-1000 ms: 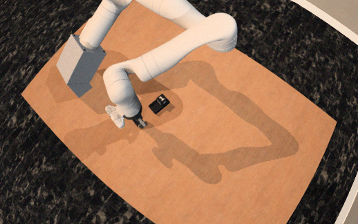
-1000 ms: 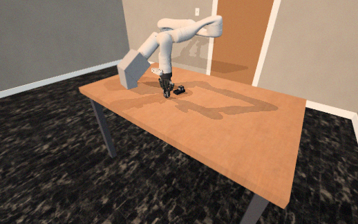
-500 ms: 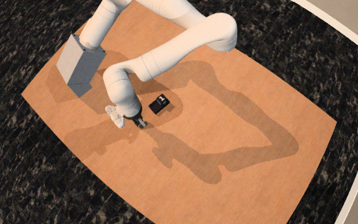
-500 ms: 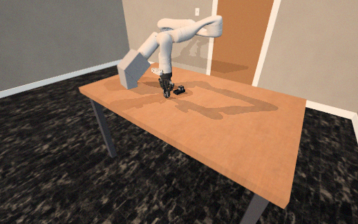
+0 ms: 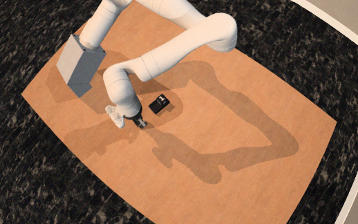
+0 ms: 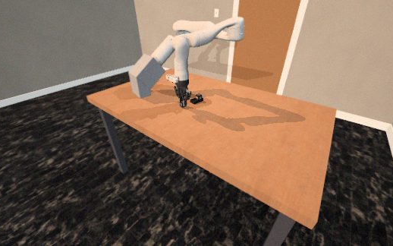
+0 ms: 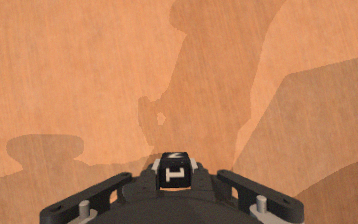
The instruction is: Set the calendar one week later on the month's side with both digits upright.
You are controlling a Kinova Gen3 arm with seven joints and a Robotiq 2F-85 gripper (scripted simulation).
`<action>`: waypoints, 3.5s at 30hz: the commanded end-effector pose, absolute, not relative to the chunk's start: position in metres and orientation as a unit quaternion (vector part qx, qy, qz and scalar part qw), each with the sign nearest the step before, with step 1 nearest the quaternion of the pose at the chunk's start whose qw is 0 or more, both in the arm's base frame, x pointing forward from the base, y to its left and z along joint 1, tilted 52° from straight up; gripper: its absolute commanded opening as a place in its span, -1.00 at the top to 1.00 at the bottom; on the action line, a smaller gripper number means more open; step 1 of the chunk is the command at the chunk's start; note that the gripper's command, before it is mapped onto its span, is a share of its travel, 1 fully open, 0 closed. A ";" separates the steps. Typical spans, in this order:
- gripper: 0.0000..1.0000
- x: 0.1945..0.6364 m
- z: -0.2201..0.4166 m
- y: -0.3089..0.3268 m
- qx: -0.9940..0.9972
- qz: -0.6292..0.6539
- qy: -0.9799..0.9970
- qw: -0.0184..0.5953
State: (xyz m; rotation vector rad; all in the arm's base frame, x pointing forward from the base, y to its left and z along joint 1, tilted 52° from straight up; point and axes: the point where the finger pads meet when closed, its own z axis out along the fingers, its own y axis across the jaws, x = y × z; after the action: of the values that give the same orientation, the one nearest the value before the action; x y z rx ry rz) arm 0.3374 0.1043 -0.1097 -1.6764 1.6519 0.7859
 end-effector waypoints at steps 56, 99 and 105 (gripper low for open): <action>0.47 0.338 -0.112 0.106 -0.639 0.299 0.630 0.324; 0.39 0.338 -0.112 0.106 -0.639 0.299 0.630 0.324; 0.23 0.338 -0.112 0.106 -0.639 0.299 0.630 0.324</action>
State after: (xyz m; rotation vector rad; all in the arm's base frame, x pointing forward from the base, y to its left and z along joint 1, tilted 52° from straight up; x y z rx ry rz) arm 0.3374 0.1068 -0.1117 -1.6766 1.6520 0.7861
